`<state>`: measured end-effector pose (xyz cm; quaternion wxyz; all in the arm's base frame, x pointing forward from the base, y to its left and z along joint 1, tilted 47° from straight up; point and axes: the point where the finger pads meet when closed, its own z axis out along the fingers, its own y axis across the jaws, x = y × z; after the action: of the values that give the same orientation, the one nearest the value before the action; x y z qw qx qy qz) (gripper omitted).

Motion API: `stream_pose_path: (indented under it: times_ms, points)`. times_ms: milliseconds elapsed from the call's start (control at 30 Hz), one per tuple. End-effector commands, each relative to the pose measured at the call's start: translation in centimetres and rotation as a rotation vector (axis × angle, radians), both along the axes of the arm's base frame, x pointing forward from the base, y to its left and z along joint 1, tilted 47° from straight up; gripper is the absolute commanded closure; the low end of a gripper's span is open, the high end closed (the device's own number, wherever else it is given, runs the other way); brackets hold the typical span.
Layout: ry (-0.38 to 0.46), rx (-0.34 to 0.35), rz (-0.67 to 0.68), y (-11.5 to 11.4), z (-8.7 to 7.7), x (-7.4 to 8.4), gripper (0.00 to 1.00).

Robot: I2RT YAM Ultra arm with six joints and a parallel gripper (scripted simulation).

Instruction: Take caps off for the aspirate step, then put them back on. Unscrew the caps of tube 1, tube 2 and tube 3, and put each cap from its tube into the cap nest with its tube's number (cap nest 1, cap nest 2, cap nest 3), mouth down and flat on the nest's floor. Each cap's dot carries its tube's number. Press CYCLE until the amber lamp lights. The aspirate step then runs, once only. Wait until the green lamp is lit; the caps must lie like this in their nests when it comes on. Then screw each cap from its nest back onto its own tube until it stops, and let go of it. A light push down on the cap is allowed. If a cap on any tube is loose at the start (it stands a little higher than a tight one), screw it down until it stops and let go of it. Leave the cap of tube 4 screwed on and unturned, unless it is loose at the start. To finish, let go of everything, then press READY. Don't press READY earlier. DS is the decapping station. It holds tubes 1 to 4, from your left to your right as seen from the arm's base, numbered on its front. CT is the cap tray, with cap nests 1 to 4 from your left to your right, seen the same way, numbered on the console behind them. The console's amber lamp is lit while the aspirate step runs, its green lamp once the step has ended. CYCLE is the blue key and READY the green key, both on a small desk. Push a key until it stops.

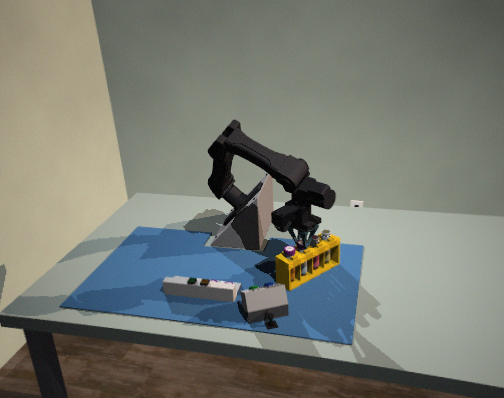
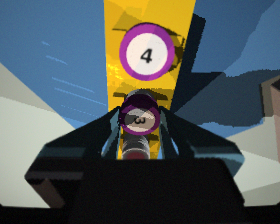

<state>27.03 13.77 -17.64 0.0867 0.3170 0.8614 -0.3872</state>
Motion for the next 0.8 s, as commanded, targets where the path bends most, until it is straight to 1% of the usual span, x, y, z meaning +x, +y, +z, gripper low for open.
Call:
stream_pose_path:
  times_ms: [0,367,433,767]
  points:
    - [0.119,0.018,0.139,0.32,0.27,0.34,1.0]
    - [0.517,0.066,0.516,0.34,0.29,0.35,1.0]
    - [0.517,0.066,0.516,0.34,0.29,0.35,1.0]
    - [0.879,0.109,0.858,0.36,0.31,0.35,1.0]
